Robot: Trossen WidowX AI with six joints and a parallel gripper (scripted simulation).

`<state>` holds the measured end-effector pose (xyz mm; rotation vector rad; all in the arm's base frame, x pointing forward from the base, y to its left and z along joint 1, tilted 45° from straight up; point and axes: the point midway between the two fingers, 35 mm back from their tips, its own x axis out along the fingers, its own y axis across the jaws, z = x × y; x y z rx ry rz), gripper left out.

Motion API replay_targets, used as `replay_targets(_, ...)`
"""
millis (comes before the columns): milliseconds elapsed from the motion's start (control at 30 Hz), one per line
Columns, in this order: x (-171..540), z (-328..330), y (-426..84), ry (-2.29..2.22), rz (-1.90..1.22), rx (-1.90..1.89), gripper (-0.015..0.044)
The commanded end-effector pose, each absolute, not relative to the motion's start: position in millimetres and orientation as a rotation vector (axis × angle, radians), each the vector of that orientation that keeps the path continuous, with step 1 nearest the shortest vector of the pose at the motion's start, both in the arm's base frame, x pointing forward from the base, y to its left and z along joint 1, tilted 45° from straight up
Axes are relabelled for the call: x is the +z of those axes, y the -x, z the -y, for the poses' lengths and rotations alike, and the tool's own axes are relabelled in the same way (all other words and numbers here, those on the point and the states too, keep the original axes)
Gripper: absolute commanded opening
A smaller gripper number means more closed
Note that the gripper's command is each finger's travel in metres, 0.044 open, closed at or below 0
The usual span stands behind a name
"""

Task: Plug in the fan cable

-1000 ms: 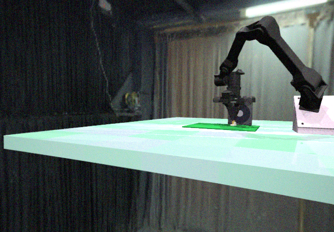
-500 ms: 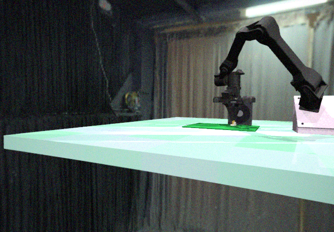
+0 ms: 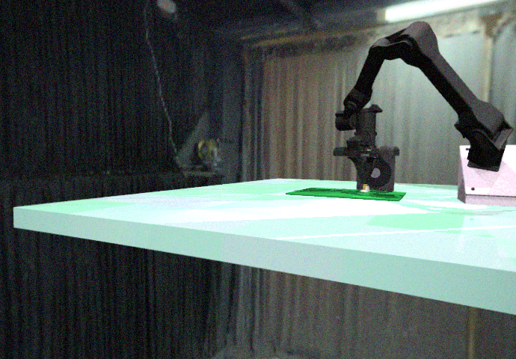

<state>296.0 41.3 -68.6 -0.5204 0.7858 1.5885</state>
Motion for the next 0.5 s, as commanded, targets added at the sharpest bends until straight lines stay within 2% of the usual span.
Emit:
replay_targets(0, -67.6, -41.6, -296.5, 0.523, -0.779, 1.588, 0.0000)
replay_targets(467, -68.3, -42.2, -295.6, 0.522, -0.780, 1.587, 0.0000)
